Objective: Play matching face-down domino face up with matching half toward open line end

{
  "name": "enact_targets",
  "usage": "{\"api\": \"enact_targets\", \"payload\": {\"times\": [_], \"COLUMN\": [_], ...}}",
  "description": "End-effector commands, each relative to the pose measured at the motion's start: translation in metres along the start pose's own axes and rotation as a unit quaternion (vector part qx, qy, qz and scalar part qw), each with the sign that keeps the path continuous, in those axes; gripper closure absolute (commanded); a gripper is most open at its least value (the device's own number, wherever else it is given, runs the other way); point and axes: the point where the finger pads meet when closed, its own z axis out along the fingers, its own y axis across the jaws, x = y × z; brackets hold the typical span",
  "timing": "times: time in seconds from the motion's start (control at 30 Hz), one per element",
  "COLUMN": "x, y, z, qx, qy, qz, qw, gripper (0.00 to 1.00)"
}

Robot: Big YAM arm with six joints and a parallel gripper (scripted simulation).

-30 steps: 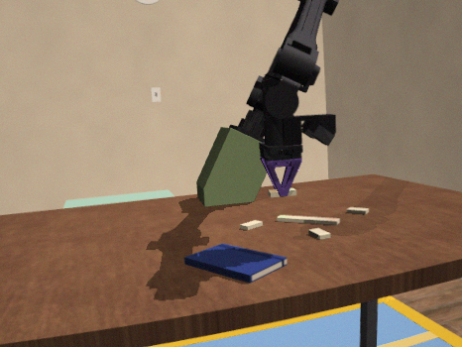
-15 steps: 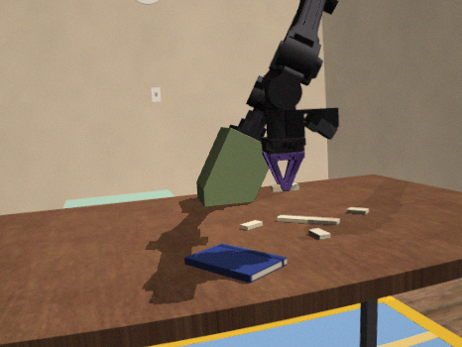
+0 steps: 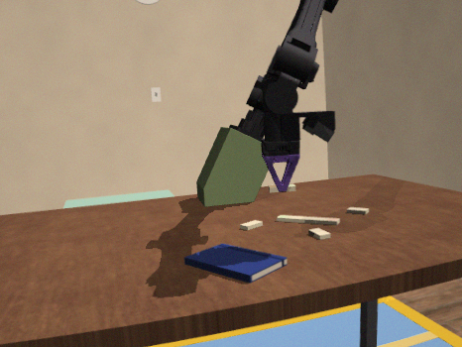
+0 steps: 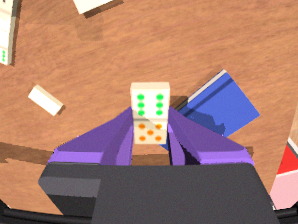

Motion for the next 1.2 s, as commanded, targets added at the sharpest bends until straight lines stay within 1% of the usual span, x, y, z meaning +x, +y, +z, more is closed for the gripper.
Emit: {"api": "enact_targets", "payload": {"times": [0.0, 0.1, 0.33, 0.37, 0.5, 0.67, 0.9, 0.93, 1.17], "x": [0.000, 0.002, 0.002, 0.000, 0.003, 0.007, 0.007, 0.006, 0.013], "y": [0.005, 0.019, 0.019, 0.036, 0.057, 0.084, 0.084, 0.104, 0.142], "z": [-0.034, -0.042, -0.042, -0.026, -0.033, -0.041, -0.041, -0.024, -0.032], "qx": [0.039, 0.048, 0.048, 0.023, 0.033, 0.046, 0.046, 0.019, 0.039], "qy": [0.000, -0.001, -0.001, 0.001, 0.002, 0.002, 0.002, 0.007, 0.001], "qz": [0.091, 0.155, 0.155, 0.136, 0.190, 0.257, 0.257, 0.241, 0.255], "qw": [0.995, 0.987, 0.987, 0.991, 0.981, 0.965, 0.965, 0.970, 0.966], "gripper": [0.79, 0.79, 0.79, 0.79, 0.79, 0.79, 0.79, 0.79, 0.79]}}
